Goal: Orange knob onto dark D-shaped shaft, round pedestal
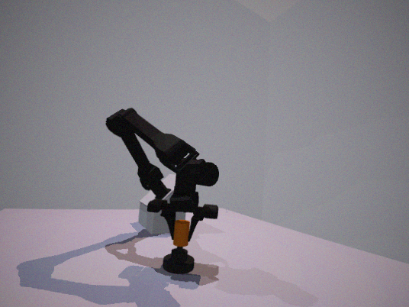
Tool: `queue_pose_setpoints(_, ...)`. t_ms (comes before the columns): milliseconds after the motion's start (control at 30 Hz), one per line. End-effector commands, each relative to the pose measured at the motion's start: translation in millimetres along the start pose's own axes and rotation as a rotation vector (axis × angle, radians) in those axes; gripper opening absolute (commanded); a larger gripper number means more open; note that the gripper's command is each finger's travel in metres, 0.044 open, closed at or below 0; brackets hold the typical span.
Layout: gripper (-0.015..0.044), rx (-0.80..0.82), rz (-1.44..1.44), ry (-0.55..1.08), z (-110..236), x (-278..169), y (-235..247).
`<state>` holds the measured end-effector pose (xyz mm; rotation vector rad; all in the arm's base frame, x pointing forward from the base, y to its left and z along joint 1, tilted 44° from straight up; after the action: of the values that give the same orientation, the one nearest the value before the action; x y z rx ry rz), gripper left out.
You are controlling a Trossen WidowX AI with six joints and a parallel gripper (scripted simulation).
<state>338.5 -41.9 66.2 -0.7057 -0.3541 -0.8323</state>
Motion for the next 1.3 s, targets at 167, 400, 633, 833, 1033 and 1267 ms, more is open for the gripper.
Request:
queue_pose_setpoints(167, 0.0, 0.001, -0.2, -0.004, 1.2, -0.9, -1.5)
queue_pose_setpoints(400, 0.0, 0.001, -0.21, -0.004, -0.3, -4.4, -4.4)
queue_pose_setpoints(633, 0.0, 0.0, -0.21, -0.004, -1.8, -4.1, -4.0)
queue_pose_setpoints(833, 0.0, 0.0, -0.21, -0.004, -2.3, -3.7, -3.6)
queue_pose_setpoints(1033, 0.0, 0.001, -0.21, -0.004, 2.5, -2.2, -2.2)
queue_pose_setpoints(1267, 0.0, 0.001, -0.41, -0.004, 1.6, 0.3, -0.1)
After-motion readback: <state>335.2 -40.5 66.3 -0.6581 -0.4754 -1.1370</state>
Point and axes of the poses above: the point midway between the two fingers, 35 mm back from their tips, its own z axis back along the fingers, its own y axis across the jaws, x = y × z, the point moved 6 cm from there along z, back along the fingers, and after that the axes turned 11 degrees about -z, right-handed, at the moved point
